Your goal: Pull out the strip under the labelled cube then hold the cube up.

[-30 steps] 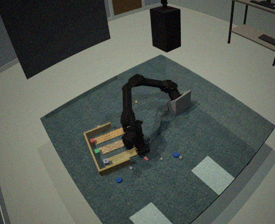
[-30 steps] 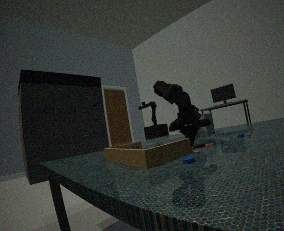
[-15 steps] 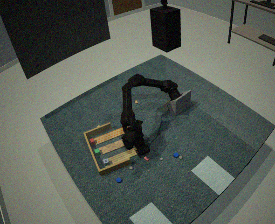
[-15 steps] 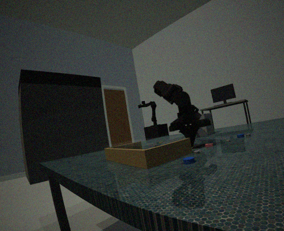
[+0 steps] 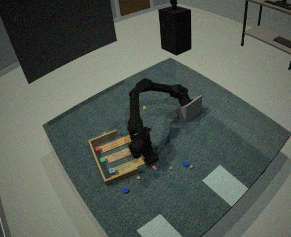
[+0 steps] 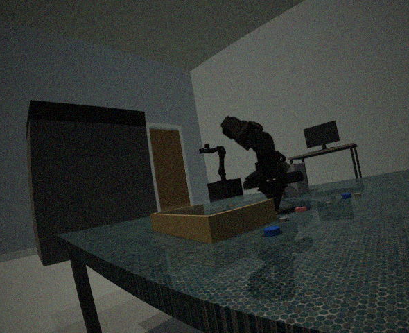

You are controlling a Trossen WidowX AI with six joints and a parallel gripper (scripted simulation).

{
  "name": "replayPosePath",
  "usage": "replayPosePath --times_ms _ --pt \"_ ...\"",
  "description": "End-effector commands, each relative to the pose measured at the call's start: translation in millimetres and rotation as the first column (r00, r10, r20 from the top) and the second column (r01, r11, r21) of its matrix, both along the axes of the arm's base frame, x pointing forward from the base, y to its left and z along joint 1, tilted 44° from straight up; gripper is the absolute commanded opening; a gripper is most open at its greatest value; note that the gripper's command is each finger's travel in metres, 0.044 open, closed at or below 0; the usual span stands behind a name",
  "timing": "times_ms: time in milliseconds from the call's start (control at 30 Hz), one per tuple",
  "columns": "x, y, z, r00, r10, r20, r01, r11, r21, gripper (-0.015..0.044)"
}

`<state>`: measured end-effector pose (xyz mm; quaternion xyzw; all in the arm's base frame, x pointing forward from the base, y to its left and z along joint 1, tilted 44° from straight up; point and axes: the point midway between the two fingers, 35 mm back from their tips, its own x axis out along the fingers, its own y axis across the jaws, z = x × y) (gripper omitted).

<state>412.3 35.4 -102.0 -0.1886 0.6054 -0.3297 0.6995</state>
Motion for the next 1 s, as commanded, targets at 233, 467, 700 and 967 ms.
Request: replayPosePath --times_ms 233,467,700,967 --pt "-6.0 -3.0 -5.5 1.000 -0.004 -0.005 0.004 1.000 -0.005 0.0000" --pt "-16.7 -1.5 -8.2 1.000 -0.004 -0.006 0.004 1.000 -0.005 0.0000" --pt "-27.4 -0.1 -10.7 1.000 -0.004 -0.006 0.003 1.000 -0.005 0.0000" --pt "-39.4 1.3 -13.5 1.000 -0.004 -0.007 0.003 1.000 -0.005 0.0000"
